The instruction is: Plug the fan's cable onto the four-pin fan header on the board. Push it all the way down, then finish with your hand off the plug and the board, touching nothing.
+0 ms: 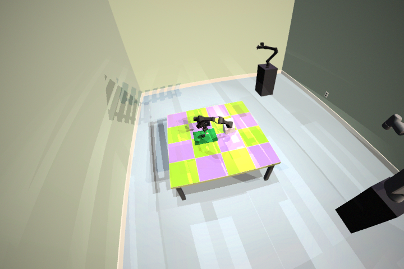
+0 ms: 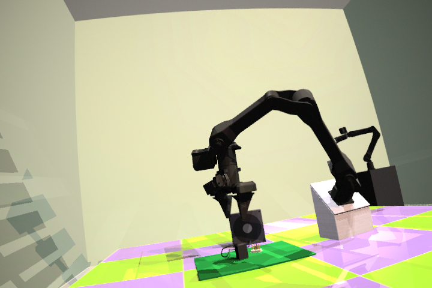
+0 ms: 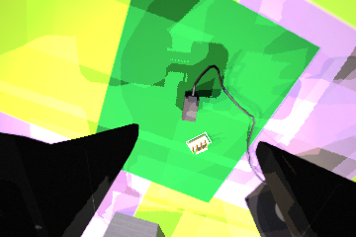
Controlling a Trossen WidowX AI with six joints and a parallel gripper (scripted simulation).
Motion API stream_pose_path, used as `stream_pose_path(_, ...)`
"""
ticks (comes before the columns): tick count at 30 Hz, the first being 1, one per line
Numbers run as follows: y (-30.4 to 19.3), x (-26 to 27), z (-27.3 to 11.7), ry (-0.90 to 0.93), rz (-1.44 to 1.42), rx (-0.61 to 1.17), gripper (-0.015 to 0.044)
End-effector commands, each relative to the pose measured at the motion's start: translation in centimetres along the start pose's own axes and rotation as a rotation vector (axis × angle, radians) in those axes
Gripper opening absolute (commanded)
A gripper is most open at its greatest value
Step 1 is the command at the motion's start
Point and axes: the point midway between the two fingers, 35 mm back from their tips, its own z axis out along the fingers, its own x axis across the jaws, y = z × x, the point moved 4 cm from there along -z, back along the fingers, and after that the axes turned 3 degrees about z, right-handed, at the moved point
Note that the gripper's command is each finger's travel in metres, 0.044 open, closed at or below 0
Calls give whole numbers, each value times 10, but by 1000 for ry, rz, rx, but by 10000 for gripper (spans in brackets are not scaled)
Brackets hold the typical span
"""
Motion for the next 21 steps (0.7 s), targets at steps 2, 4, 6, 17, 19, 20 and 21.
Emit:
stream_pose_path(2,-7,3,55,21,11,14,440)
stream_pose_path(4,-7,3,55,21,11,14,440)
stream_pose_path(6,-7,3,55,21,11,14,440)
stream_pose_path(17,-7,3,67,21,12,14,440)
stream_pose_path(19,-7,3,70,21,12,14,440)
stream_pose_path(20,-7,3,72,21,12,14,440)
stream_pose_path(21,-7,3,73,21,12,14,440)
